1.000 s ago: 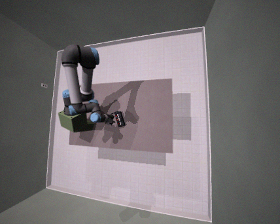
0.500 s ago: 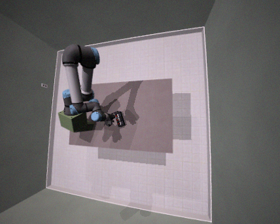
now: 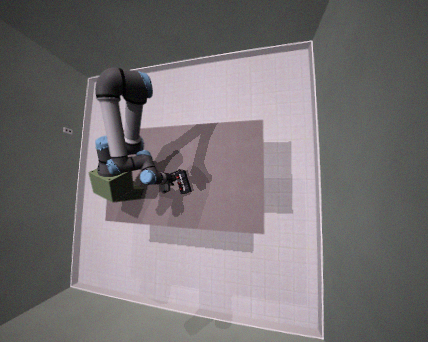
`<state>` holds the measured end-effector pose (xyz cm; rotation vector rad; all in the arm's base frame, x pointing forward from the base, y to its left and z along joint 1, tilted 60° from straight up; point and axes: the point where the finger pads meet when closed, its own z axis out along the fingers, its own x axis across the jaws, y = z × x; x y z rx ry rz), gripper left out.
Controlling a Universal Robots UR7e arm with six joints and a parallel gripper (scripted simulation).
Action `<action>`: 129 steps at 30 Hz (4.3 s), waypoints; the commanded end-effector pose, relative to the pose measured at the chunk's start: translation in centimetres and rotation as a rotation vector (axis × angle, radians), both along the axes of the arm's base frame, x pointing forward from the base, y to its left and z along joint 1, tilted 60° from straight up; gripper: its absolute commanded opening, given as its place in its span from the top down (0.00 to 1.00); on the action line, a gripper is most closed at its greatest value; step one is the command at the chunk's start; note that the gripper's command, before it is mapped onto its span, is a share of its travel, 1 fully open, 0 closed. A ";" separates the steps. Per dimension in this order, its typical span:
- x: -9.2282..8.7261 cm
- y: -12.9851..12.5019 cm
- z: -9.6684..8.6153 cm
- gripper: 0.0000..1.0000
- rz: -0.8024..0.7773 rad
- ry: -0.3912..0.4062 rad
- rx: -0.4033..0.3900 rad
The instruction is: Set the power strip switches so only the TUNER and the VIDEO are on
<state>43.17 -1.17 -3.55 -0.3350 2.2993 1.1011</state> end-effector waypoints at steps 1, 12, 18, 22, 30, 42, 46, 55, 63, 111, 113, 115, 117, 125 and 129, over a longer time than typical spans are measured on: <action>0.0 0.1 0.0 0.00 -0.023 0.034 0.014; -0.1 0.1 -0.1 0.00 -0.034 0.050 0.022; -0.1 0.1 -0.1 1.00 -0.034 0.051 0.022; -0.1 0.1 -0.1 1.00 -0.034 0.051 0.022; -0.1 0.1 -0.1 1.00 -0.034 0.051 0.022; -0.1 0.1 -0.1 1.00 -0.034 0.051 0.022; -0.1 0.1 -0.1 1.00 -0.034 0.051 0.022; -0.1 0.2 -0.1 1.00 -0.034 0.051 0.022; 0.0 0.3 -0.2 1.00 -0.035 0.051 0.021; 1.8 3.6 -2.3 1.00 -0.035 0.052 0.021; 1.8 3.6 -2.3 1.00 -0.035 0.052 0.021; 1.8 3.6 -2.4 1.00 -0.035 0.052 0.021; 1.8 3.6 -2.4 1.00 -0.035 0.052 0.021; 1.8 3.6 -2.4 1.00 -0.035 0.052 0.021; 1.8 3.6 -2.4 1.00 -0.035 0.052 0.021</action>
